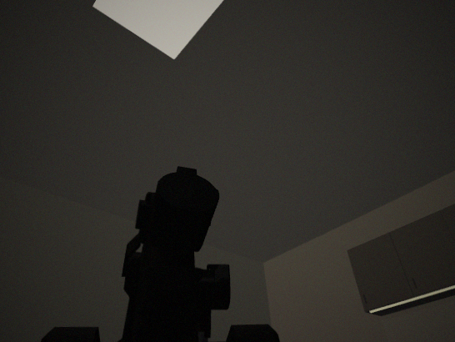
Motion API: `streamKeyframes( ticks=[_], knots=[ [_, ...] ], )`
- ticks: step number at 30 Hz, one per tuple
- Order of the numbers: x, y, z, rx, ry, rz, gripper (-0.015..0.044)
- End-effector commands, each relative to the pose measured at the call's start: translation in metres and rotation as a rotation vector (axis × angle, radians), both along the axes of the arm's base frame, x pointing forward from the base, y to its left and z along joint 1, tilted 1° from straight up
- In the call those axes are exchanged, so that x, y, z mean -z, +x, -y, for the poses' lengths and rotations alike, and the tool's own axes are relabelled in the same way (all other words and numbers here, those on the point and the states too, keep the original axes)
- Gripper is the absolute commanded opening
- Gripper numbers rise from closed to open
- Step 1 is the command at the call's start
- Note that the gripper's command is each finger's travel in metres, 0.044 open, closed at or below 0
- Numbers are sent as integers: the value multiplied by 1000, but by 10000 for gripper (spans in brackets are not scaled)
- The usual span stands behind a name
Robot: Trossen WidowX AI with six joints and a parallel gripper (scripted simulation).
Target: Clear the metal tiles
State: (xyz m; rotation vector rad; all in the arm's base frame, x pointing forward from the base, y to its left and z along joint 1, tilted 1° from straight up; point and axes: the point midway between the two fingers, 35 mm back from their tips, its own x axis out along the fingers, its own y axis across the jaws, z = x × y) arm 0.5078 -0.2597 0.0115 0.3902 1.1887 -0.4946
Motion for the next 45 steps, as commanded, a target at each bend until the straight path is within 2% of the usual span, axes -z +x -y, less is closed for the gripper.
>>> streamKeyframes(
  ticks=[1, 11, 38, 45],
  knots=[
    [2, 4, -4, -2, 1, 0, 0],
    [-3, 7, -5, 0, -3, 10, 0],
    [-98, -3, -8, -1, -41, 85, 0],
    [-129, -21, 5, 0, -52, 103, 0]
  ],
)
